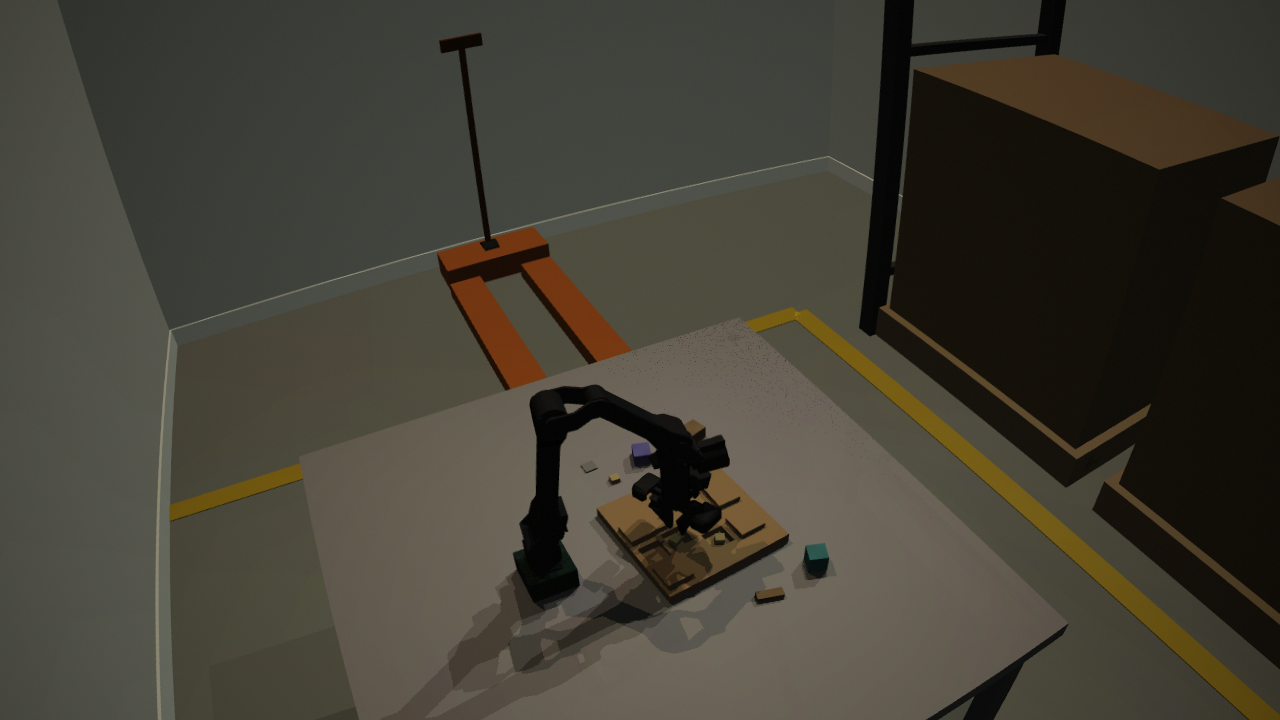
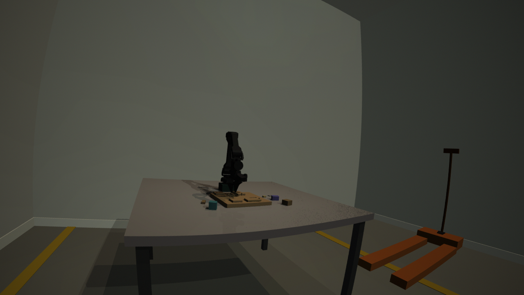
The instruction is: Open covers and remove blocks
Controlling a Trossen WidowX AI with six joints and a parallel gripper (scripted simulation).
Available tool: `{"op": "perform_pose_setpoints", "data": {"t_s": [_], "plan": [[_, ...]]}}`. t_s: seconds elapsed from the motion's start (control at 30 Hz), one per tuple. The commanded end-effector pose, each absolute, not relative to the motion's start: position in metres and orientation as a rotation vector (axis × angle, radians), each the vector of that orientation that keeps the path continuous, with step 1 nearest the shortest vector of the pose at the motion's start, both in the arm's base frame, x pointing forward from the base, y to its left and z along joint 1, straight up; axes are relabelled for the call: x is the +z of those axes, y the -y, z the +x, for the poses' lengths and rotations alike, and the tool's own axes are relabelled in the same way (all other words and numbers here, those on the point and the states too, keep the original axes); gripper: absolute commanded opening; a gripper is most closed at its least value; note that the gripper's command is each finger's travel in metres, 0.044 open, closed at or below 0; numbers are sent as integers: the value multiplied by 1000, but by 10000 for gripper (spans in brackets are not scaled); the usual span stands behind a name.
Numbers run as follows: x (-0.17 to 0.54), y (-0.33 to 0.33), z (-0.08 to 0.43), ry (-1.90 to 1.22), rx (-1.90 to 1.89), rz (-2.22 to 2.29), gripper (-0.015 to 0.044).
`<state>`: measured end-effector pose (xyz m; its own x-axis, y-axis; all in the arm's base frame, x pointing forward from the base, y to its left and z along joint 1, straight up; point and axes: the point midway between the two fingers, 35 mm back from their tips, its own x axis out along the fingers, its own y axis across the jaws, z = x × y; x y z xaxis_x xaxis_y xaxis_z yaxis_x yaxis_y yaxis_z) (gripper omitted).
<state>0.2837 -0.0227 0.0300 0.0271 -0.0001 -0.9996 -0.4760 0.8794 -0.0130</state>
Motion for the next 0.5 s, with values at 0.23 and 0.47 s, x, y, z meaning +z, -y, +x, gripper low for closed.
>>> {"op": "perform_pose_setpoints", "data": {"t_s": [0.23,0.47], "plan": [[17,22,281,-1513,390,-395,144],[12,22,281,-1513,390,-395,144]]}}
